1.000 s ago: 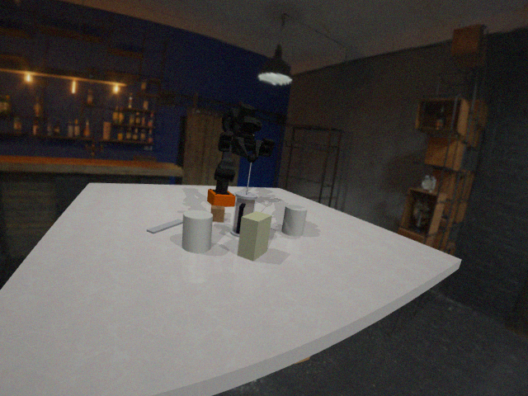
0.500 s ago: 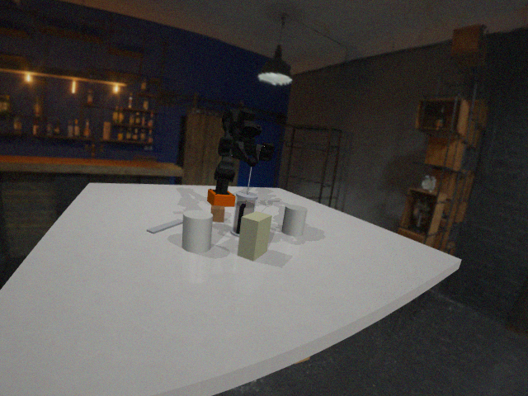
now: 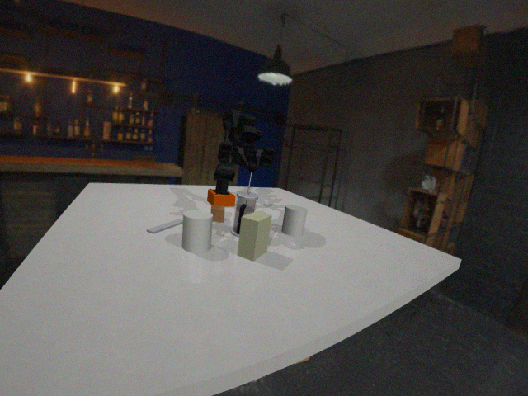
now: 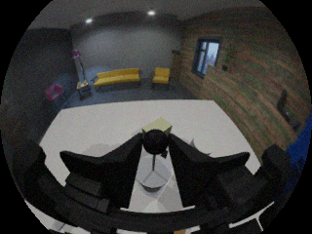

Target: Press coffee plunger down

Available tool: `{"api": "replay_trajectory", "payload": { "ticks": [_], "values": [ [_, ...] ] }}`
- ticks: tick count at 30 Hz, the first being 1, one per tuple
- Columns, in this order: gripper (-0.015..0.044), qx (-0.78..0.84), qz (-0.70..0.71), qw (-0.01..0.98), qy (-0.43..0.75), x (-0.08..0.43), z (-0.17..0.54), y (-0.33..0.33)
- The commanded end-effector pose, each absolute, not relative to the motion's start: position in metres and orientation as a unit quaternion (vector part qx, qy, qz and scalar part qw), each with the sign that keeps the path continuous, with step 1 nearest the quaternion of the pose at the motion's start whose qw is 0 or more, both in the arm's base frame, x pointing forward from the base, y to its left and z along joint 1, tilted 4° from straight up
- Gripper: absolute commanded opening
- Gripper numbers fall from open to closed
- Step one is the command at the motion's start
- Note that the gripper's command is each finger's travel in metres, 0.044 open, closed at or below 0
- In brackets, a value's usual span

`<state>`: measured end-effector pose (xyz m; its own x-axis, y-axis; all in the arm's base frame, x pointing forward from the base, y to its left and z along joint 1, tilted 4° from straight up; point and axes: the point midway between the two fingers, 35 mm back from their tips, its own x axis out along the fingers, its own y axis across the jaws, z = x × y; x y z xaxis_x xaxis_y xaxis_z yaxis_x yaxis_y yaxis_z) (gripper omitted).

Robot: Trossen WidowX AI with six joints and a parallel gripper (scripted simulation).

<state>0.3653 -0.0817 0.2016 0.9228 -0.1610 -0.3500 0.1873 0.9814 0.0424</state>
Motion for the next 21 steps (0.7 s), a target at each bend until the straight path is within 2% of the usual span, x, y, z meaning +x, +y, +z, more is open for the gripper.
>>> {"api": "replay_trajectory", "payload": {
  "ticks": [1,21],
  "values": [
    [0.0117,0.047,-0.088,0.969,0.225,0.360,0.159,-0.079],
    [0.0117,0.047,-0.088,0.969,0.225,0.376,0.142,-0.080]
  ]
}}
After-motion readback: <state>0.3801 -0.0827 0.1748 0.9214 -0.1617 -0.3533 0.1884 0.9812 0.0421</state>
